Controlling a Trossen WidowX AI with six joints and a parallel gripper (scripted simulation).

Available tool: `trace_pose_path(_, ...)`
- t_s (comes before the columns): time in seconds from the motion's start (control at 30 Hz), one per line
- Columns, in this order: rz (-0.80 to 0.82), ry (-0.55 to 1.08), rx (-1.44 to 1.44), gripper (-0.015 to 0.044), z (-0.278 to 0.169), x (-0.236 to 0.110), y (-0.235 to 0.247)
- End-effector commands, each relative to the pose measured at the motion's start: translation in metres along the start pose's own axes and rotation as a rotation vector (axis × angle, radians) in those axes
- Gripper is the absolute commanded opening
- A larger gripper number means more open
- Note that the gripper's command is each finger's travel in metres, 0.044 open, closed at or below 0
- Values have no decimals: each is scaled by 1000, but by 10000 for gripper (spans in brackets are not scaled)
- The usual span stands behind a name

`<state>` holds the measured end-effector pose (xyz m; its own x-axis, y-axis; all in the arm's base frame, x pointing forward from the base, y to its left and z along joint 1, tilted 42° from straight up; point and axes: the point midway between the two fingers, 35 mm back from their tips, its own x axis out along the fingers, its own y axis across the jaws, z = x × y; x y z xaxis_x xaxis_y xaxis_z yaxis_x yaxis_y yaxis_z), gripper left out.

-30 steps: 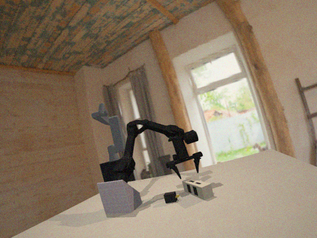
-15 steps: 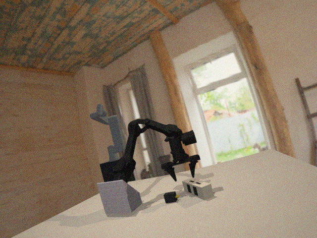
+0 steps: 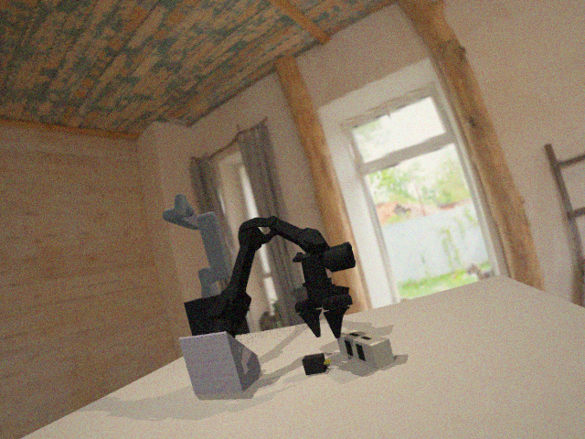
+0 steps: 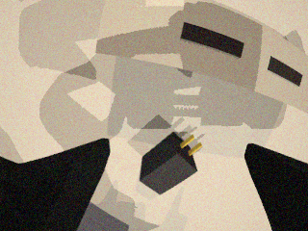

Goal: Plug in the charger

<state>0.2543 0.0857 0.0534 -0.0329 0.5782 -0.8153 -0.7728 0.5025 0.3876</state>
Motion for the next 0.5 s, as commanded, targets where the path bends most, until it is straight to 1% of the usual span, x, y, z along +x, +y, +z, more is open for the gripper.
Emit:
trace_pose_path(0.0,29,1,163,440,-14,2,0)
trace_pose_path(0.47,110,1,716,440,-53,5,0)
